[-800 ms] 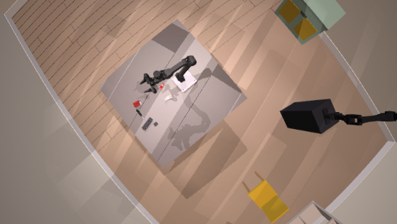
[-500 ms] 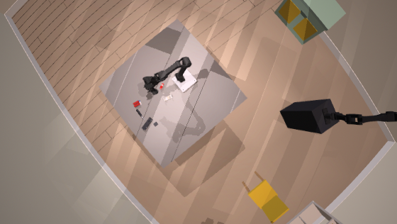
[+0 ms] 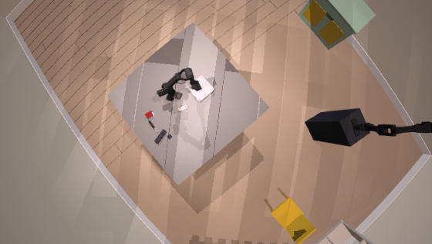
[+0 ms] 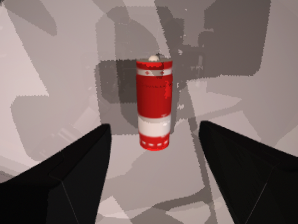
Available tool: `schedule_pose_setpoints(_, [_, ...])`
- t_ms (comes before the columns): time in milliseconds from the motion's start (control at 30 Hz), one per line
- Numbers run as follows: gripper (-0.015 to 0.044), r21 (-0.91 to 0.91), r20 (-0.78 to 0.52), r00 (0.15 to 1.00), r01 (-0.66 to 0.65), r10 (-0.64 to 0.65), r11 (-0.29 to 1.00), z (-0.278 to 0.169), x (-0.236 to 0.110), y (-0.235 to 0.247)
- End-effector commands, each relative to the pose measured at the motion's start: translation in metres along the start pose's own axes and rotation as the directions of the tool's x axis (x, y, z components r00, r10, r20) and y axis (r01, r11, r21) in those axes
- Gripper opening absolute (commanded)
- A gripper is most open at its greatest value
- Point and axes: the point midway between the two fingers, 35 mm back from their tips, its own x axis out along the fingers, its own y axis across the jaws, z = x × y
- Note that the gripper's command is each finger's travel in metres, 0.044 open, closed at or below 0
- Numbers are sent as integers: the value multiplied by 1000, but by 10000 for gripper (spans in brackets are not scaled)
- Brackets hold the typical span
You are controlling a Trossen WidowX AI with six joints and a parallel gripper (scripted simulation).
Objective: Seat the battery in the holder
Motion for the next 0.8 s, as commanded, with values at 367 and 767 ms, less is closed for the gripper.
schedule_pose_setpoints(367, [250,-13,-7,1000,-2,2,1000,1,15,-3])
schedule_pose_setpoints(767, [250,-13,-7,1000,-2,2,1000,1,35,-3])
